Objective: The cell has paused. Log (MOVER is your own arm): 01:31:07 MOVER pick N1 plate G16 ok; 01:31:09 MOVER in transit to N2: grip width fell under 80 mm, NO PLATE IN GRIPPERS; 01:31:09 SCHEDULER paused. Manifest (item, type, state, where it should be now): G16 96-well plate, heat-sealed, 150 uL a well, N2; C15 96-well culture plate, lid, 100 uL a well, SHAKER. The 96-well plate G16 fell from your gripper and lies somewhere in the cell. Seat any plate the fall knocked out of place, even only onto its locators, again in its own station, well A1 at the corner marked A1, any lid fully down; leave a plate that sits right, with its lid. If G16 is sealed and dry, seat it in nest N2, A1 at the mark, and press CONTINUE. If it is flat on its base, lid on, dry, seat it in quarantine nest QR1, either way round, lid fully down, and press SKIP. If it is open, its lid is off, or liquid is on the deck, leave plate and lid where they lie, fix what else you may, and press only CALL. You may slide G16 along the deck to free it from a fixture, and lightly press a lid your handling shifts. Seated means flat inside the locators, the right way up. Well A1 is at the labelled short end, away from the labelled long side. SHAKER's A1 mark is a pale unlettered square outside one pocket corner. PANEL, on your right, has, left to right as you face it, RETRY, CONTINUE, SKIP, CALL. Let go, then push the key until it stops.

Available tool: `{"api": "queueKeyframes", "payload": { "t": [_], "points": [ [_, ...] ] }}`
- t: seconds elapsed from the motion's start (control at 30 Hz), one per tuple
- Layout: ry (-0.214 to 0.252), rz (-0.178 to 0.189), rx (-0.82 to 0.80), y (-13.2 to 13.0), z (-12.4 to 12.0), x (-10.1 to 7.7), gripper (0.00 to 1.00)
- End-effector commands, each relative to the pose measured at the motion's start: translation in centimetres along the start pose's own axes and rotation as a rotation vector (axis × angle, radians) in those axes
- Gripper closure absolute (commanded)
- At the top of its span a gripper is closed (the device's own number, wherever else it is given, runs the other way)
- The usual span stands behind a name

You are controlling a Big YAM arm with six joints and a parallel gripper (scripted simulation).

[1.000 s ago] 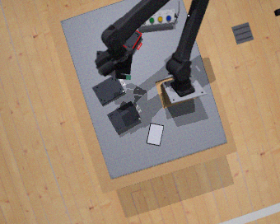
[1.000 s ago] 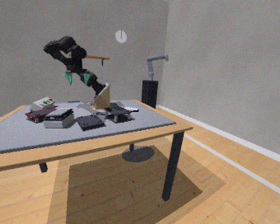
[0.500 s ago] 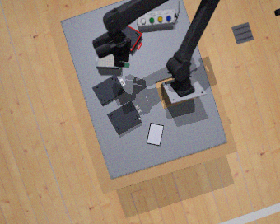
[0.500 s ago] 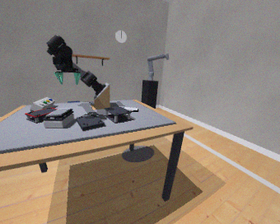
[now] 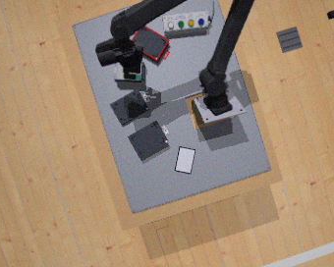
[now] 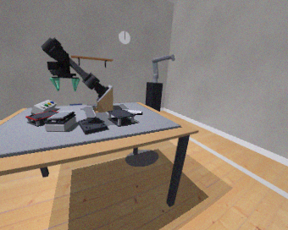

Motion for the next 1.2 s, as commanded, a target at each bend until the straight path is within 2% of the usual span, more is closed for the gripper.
{"api": "queueKeyframes", "payload": {
  "t": [0.0,0.8,0.87,1.17],
  "points": [
    [-0.037,0.001,0.024,-1.7,3.1,-0.6,0.00],
    [-0.037,-0.001,0.022,-4.0,13.1,3.4,0.00],
    [-0.037,-0.001,0.008,-3.4,12.4,3.0,0.00],
    [-0.037,-0.001,0.008,-3.4,12.4,3.0,0.00]
  ]
}}
Point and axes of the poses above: the point where the finger pads meet when closed, its own x axis out along the fingers, its own y axis across the jaws, z = x × y, the point moved 5 cm from there along -x, back along the fingers, and after that the axes turned 8 degrees about -x, right-handed, at the moved point
